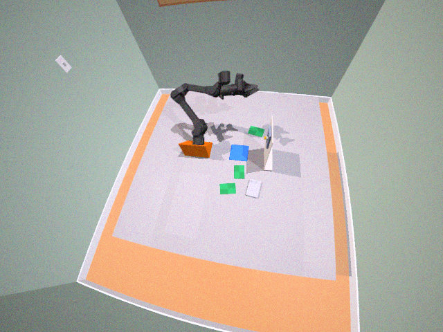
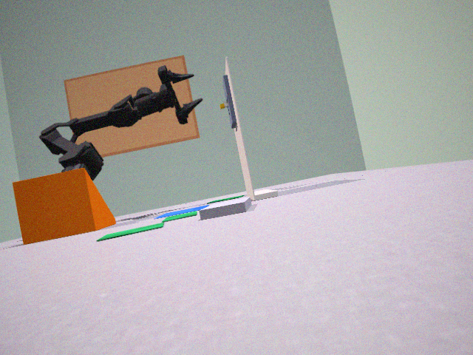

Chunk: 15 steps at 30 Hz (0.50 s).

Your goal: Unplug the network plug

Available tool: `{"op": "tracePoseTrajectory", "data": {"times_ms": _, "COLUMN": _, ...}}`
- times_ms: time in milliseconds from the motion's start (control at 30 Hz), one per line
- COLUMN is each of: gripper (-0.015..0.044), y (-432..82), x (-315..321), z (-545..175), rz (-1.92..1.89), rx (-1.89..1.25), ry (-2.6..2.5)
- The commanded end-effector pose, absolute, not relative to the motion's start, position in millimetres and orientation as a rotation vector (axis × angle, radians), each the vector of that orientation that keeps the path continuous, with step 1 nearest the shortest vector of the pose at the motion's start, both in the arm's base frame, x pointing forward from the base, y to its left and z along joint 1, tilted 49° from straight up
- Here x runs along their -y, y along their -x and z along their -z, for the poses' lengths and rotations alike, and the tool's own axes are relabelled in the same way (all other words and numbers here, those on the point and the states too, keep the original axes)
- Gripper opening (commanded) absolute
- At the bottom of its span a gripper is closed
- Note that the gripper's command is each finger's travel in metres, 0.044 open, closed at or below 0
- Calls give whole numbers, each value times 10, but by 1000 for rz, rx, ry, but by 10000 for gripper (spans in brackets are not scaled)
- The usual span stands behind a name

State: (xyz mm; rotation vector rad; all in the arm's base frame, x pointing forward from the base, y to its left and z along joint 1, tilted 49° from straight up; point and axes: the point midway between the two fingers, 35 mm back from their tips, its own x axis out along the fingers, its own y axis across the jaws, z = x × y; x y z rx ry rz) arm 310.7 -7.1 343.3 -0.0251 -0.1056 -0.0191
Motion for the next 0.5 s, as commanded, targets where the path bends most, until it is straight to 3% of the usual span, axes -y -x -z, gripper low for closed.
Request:
{"op": "tracePoseTrajectory", "data": {"times_ms": 0, "gripper": 374, "y": -3114, "x": 73, "z": -3424, "rz": 19, "rx": 105, "ry": 28}}
{"op": "tracePoseTrajectory", "data": {"times_ms": 267, "gripper": 164, "y": -3365, "x": 154, "z": -3021, "rz": 28, "rx": 62, "ry": 143}}
{"op": "tracePoseTrajectory", "data": {"times_ms": 467, "gripper": 156, "y": -3504, "x": 228, "z": -2673, "rz": 32, "rx": 27, "ry": 236}}
